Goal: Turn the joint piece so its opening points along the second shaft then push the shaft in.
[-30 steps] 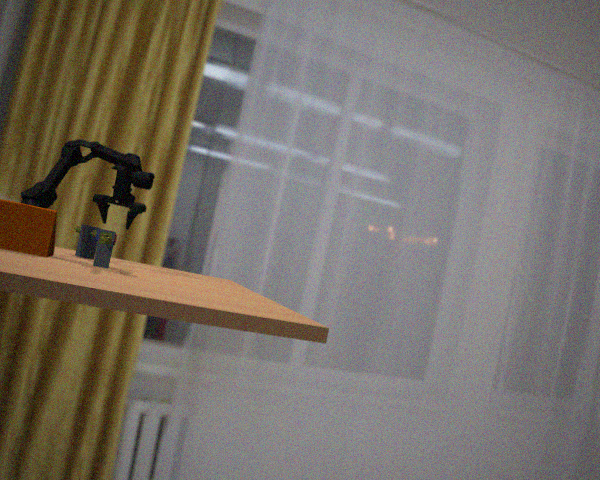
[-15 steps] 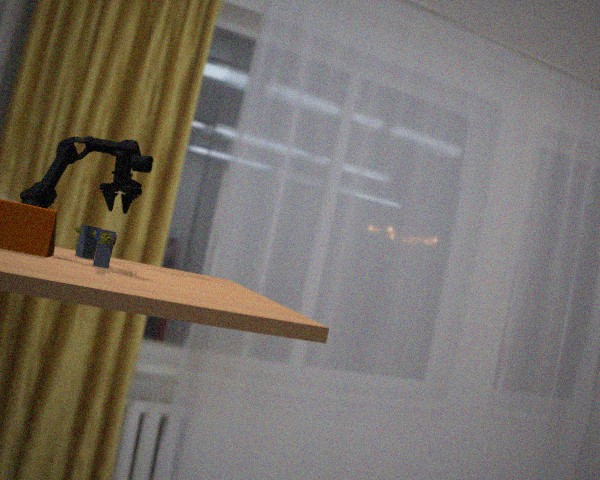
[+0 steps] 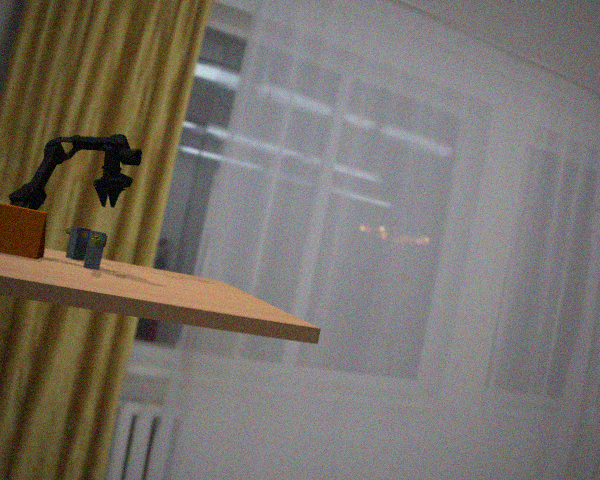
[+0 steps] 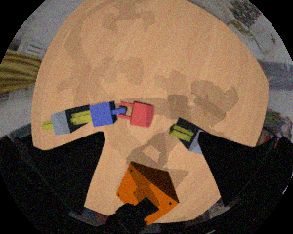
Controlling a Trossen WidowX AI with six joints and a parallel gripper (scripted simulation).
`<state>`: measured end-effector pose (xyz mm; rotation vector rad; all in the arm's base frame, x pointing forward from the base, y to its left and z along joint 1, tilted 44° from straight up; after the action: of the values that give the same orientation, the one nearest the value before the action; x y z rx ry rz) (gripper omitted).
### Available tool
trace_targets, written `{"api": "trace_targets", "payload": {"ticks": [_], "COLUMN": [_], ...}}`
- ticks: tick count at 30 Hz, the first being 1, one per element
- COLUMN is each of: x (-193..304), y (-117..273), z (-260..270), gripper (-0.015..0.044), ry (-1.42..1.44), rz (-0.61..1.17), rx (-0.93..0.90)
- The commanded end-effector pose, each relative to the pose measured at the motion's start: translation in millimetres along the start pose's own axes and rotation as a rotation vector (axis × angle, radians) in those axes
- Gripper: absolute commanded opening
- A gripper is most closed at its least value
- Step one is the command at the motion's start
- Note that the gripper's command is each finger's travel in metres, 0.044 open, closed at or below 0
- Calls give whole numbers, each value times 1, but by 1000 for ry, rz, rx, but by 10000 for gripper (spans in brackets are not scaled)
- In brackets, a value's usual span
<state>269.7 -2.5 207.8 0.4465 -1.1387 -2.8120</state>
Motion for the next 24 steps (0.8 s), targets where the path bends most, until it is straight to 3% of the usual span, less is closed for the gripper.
{"api": "trace_targets", "payload": {"ticks": [1,11,24], "x": [-1,1,1], "y": [-4,-31,-34], "z": [-14,-69,-70], "gripper": [440,440,440], "ry": [-78,-362,-534], "rz": [21,113,116], "rx": [9,30,29]}}
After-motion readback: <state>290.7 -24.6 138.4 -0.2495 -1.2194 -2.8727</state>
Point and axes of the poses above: the point midway between the two fingers, 35 mm back from their tips, its own y axis back along the fingers, its own z axis across the jaws, x = y × z, the point moved 3 cm from there along y, back along the fingers, and after that the axes turned 10 degrees about -y, right-handed, at the moved point
